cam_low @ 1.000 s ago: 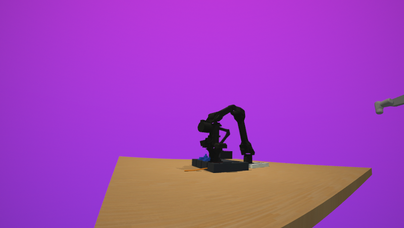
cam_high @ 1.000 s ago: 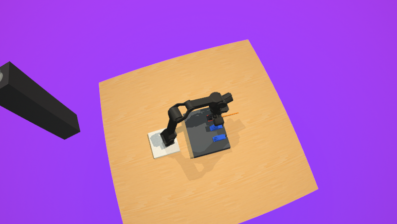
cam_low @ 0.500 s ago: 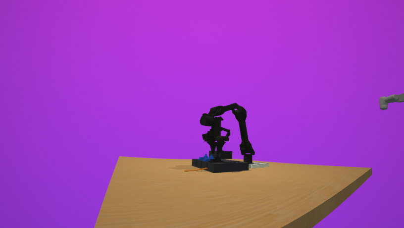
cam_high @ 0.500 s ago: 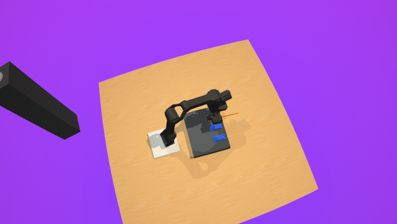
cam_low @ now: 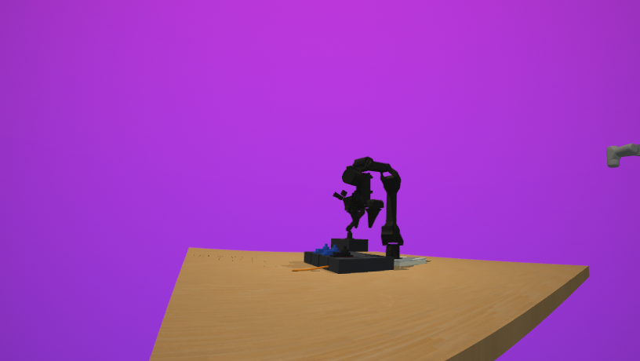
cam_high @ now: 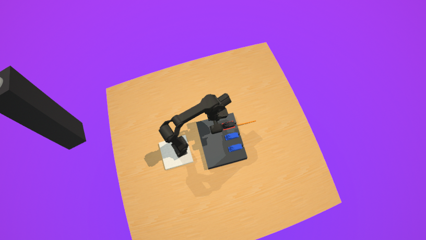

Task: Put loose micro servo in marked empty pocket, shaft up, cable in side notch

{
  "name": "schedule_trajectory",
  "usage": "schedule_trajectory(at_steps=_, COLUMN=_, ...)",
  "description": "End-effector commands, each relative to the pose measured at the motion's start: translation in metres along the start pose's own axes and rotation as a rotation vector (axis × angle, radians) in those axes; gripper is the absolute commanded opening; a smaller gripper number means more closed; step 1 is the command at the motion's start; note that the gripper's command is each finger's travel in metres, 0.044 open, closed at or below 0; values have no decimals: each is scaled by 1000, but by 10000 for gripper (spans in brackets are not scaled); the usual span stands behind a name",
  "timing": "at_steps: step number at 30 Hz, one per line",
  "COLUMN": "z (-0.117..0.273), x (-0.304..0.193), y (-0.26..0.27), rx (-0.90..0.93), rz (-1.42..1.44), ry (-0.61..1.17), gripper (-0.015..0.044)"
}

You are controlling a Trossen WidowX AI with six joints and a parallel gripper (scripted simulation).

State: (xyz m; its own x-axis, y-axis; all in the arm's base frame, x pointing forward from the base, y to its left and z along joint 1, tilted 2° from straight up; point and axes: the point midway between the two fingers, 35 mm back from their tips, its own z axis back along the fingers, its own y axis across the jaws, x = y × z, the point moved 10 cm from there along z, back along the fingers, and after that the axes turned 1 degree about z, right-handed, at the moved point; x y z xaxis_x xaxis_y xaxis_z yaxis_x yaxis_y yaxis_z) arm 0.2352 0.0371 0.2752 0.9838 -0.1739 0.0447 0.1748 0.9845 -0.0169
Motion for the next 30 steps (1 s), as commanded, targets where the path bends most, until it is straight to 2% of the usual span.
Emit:
schedule_trajectory(at_steps=1, z=7, x=-2, y=0, rx=-2, rz=-1, ry=4, gripper=440)
schedule_trajectory(at_steps=8, z=41, x=4, y=1, rx=-2, rz=3, ry=3, gripper=440)
schedule_trajectory(at_steps=30, z=41, x=4, y=1, rx=-2, rz=3, ry=3, gripper=440)
